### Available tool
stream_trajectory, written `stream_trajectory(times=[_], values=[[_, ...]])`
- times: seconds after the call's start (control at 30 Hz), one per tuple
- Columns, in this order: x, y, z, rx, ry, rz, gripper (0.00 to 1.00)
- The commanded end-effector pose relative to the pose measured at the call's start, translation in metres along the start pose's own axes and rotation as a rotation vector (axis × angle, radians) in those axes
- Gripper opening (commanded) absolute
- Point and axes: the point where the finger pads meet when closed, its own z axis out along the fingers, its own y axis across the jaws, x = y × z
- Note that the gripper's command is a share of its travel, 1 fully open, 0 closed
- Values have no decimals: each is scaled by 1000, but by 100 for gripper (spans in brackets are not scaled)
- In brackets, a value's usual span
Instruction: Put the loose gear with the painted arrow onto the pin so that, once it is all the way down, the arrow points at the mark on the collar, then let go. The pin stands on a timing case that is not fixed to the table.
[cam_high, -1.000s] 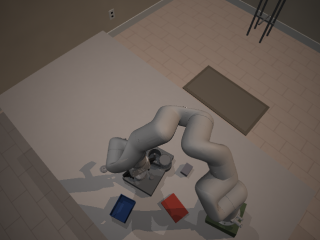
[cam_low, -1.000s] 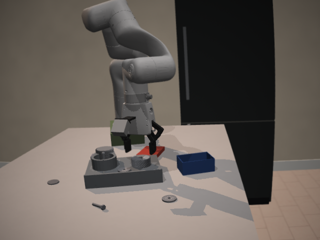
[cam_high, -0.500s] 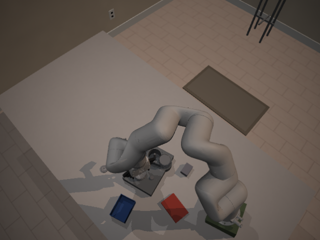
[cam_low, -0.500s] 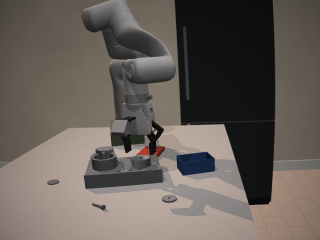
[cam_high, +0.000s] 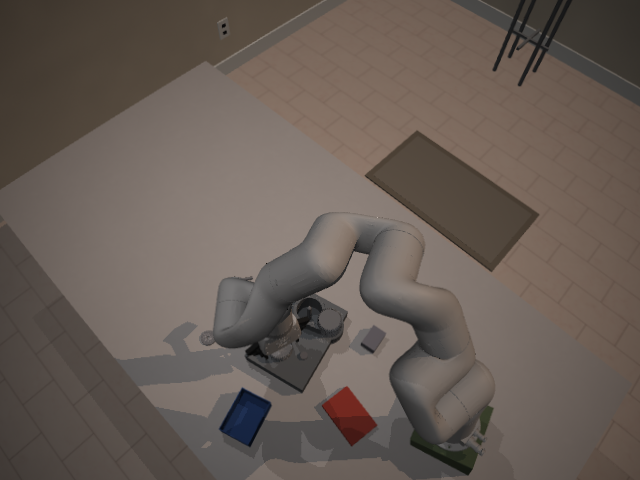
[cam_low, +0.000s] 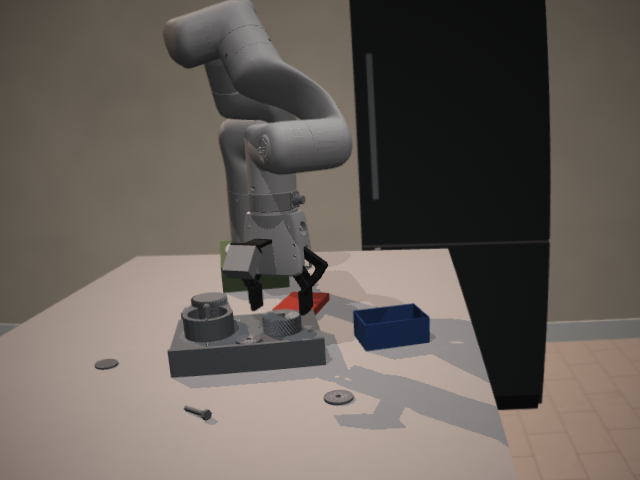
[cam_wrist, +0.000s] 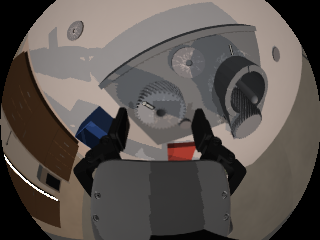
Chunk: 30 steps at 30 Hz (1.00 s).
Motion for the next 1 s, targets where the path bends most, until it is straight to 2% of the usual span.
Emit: stream_trajectory(times=[0.0,0.97], values=[[1,-1,3,1,3,0,93],[1,-1,28,1,3,0,93]])
